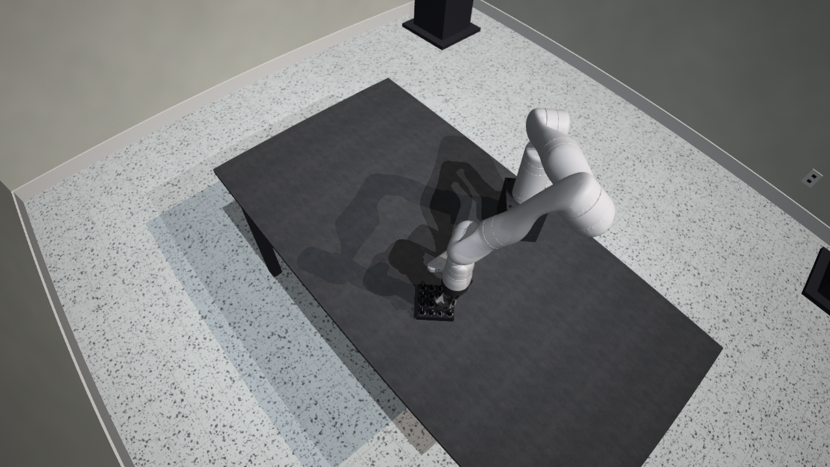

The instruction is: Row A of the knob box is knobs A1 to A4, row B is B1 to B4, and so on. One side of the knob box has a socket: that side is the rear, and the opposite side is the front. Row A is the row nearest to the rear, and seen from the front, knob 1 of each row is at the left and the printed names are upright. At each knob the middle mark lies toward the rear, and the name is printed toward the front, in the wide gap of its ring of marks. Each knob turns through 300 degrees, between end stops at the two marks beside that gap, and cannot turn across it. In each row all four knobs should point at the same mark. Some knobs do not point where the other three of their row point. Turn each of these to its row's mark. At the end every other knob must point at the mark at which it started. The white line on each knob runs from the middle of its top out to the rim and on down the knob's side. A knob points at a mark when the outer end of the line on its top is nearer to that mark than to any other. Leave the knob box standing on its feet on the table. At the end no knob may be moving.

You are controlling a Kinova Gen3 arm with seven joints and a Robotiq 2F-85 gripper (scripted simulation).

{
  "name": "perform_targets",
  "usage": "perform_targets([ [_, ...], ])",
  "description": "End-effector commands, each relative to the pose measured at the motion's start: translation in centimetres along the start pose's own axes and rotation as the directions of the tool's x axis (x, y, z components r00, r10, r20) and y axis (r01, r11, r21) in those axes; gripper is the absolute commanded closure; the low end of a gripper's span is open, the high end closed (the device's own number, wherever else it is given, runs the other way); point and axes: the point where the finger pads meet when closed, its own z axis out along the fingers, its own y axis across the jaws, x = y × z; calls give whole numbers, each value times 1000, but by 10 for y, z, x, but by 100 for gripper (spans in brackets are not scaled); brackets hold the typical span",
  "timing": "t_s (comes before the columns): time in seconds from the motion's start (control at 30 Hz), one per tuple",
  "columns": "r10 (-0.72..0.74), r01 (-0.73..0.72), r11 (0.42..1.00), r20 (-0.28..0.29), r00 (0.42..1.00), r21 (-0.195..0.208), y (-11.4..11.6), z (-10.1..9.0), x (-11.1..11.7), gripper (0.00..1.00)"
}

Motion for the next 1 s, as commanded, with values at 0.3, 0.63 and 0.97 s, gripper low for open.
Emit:
perform_targets([
  [0.3, 162, -162, 987, -2, 987, -1, 0, 0, 0, 92],
  [0.63, 324, -324, 946, -2, 946, 0, 0, 0, 0, 92],
  [0.97, 432, -432, 902, -2, 902, 0, 0, 0, 0, 92],
])
